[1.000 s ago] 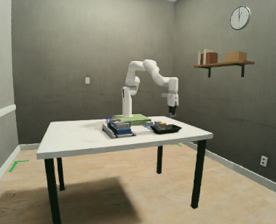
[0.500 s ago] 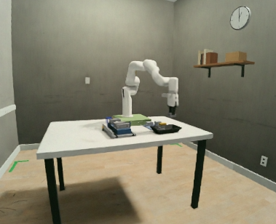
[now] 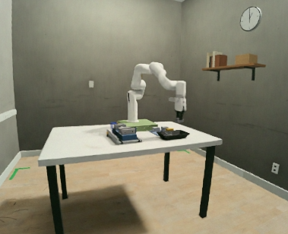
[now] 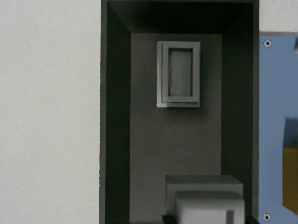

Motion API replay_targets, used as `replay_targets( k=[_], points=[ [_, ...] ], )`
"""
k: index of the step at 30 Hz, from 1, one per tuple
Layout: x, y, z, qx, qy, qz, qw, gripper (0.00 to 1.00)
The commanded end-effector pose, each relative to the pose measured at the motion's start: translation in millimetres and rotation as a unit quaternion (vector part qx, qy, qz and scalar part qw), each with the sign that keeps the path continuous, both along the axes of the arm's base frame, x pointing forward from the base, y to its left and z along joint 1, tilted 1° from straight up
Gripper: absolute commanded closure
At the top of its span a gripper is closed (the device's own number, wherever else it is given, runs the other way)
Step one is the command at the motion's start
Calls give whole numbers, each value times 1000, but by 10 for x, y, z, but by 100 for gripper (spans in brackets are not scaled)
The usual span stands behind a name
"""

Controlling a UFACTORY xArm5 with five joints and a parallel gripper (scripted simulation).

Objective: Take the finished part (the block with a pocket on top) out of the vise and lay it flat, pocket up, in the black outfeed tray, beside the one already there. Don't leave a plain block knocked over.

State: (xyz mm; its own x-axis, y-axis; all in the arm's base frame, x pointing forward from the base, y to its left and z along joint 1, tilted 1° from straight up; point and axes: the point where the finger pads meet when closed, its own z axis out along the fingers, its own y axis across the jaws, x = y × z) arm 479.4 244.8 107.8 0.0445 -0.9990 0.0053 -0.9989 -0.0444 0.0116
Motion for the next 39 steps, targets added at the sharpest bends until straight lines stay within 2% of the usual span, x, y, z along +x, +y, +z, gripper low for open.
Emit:
replay_targets(
  k=[1, 19, 39],
  points=[
    [12, 6, 15, 1, -2, 0, 1000, 100],
    [12, 7, -84, 1, -2, 0, 1000, 100],
    [12, 9, -378, 1, -2, 0, 1000, 100]
  ],
)
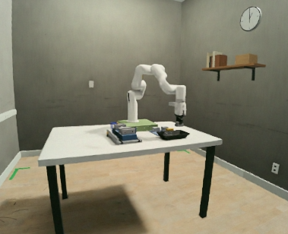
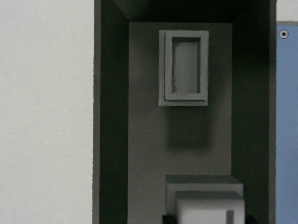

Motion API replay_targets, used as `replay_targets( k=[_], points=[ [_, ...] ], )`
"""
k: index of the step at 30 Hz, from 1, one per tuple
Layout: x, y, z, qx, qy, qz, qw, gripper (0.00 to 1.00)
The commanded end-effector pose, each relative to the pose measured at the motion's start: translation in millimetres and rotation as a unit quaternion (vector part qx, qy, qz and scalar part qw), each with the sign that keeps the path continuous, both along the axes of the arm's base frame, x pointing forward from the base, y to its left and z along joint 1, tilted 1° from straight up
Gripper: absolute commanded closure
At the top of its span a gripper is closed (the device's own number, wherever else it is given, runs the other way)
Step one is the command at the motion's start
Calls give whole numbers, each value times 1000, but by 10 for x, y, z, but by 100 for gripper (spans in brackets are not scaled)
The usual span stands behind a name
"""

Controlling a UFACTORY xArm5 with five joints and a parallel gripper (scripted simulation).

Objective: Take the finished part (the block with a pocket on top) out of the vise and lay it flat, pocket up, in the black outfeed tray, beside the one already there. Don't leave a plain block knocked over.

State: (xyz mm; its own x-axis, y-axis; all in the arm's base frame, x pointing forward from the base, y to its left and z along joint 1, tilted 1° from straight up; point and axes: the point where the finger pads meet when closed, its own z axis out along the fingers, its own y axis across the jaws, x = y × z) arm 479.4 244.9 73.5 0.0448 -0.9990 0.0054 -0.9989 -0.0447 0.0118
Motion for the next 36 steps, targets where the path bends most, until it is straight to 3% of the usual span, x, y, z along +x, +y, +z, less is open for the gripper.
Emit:
replay_targets(
  k=[1, 12, 36],
  points=[
    [13, 7, -55, 1, -2, 0, 1000, 100],
    [14, 9, -279, 1, -2, 0, 1000, 100],
    [14, 11, -576, 1, -2, 0, 1000, 100]
  ],
)
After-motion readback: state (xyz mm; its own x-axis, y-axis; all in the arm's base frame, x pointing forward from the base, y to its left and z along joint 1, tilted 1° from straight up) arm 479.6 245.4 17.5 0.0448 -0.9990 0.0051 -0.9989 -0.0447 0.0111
